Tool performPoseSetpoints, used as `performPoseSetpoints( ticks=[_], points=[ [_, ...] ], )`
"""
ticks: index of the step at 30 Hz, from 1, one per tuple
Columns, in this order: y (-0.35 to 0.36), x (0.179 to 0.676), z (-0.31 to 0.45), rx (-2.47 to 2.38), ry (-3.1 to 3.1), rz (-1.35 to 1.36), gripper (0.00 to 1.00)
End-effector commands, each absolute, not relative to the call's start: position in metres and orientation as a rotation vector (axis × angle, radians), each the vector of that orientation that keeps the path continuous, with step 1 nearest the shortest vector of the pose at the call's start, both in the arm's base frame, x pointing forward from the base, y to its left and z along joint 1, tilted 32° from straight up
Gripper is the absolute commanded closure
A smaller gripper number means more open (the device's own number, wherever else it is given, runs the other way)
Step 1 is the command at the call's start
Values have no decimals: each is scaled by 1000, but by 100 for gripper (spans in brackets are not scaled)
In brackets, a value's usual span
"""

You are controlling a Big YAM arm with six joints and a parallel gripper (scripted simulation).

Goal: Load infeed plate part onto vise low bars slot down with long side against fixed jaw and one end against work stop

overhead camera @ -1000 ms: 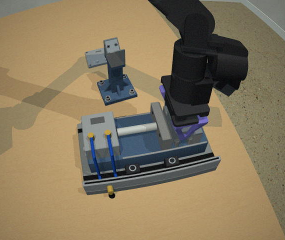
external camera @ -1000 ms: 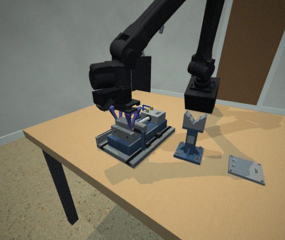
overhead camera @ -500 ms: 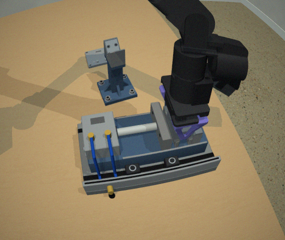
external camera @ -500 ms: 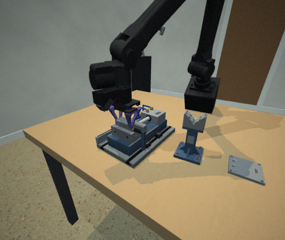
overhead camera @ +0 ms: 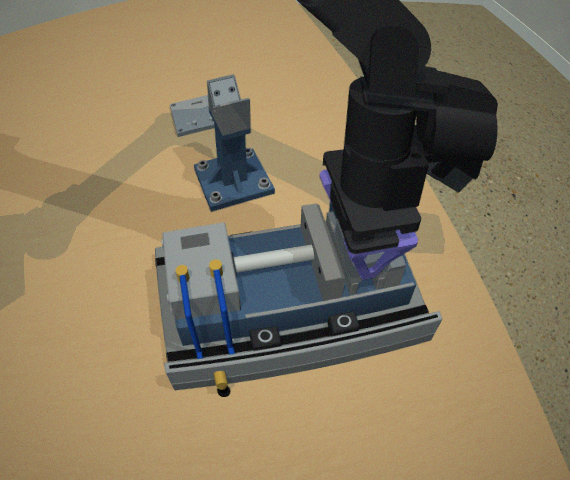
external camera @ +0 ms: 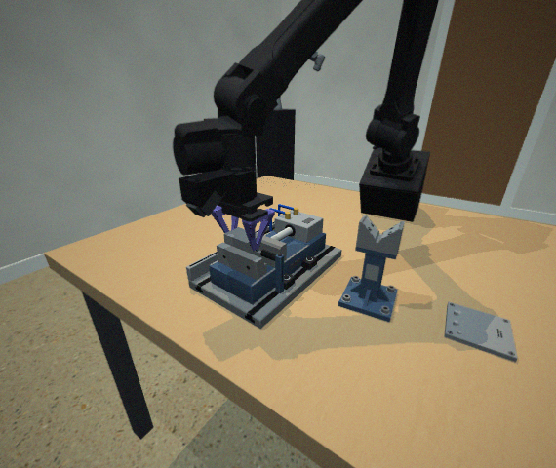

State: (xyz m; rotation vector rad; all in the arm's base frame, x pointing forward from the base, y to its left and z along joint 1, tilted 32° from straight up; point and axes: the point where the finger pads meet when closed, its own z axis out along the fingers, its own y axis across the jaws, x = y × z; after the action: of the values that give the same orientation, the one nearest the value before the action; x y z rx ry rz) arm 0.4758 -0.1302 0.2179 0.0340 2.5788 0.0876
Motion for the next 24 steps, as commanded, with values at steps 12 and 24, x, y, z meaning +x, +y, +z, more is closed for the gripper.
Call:
performPoseSetpoints(
  ticks=[12,24],
  points=[
    [-126,489,235,16,2557,82,100],
    [-126,489,236,15,2555,81,100]
  ],
)
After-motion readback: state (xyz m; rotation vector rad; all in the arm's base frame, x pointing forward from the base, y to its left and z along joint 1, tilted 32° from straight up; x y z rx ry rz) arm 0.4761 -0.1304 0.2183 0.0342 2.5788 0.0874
